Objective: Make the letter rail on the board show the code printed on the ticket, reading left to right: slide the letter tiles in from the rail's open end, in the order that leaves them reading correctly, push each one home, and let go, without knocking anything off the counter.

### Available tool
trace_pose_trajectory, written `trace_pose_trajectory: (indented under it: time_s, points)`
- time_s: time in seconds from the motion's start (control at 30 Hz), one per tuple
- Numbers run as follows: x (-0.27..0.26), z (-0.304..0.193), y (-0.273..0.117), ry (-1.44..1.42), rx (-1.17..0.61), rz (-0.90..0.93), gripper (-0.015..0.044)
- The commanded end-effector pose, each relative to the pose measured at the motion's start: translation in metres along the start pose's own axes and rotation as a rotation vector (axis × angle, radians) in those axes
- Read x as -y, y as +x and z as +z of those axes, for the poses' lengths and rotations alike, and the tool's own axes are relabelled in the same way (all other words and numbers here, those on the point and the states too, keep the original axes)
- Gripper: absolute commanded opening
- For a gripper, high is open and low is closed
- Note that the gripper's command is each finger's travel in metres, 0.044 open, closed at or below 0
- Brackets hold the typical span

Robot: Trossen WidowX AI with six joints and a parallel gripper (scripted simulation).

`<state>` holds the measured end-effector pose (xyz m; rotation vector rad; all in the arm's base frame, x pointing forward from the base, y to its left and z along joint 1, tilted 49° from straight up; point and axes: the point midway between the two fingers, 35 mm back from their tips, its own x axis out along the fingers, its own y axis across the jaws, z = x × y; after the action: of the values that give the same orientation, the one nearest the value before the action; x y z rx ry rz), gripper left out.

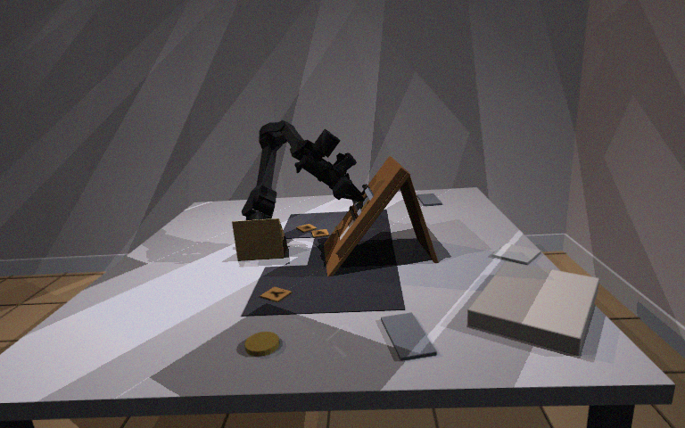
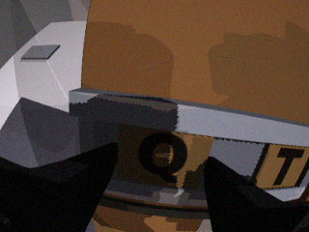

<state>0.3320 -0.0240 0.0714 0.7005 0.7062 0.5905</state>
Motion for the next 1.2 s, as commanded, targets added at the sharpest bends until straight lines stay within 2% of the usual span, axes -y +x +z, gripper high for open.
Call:
trace_pose_trajectory:
  time_s: [0.0,1.17]
  points:
    - [0.002,0.0,0.0,-0.005,0.0,0.006,0.0]
    - [0.02,-0.001,0.0,-0.006,0.0,0.006,0.0]
